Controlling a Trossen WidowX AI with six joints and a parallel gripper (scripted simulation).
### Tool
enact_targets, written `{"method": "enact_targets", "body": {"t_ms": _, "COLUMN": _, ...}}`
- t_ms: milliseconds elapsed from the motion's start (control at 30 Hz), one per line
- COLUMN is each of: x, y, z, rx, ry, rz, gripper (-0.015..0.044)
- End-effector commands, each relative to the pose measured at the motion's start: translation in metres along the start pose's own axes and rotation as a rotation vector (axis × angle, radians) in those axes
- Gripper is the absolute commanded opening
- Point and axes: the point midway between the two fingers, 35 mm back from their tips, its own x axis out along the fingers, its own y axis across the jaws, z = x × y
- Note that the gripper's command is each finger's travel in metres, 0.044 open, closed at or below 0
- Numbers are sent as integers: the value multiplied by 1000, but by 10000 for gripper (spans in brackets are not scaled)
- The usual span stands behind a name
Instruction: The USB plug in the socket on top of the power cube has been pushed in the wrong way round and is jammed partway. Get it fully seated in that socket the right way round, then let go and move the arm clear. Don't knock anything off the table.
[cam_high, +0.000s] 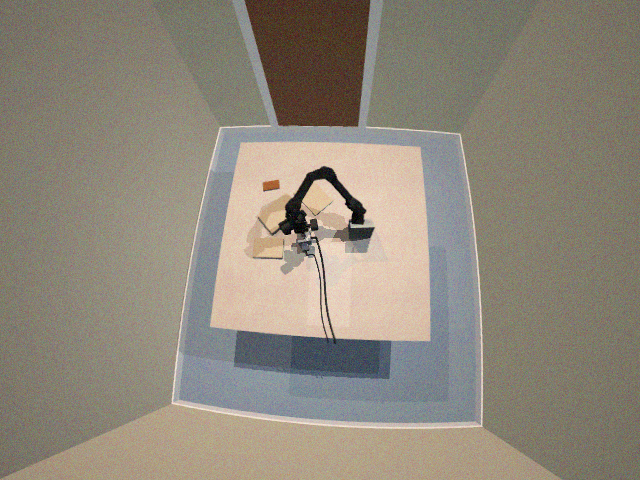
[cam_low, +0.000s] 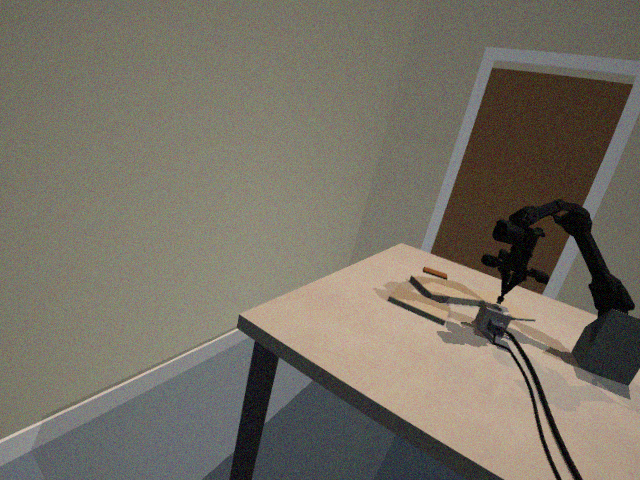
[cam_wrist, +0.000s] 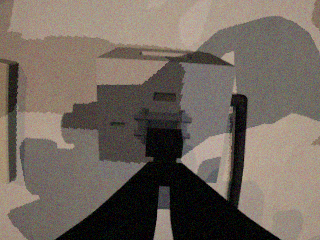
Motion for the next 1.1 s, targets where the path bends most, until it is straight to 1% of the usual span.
{"method": "enact_targets", "body": {"t_ms": 0, "x": 0, "y": 0, "z": -1, "rx": -4, "ry": 9, "rz": -1, "gripper": 0}}
{"method": "enact_targets", "body": {"t_ms": 1067, "x": 4, "y": 0, "z": -2, "rx": -1, "ry": 33, "rz": -1, "gripper": 0}}
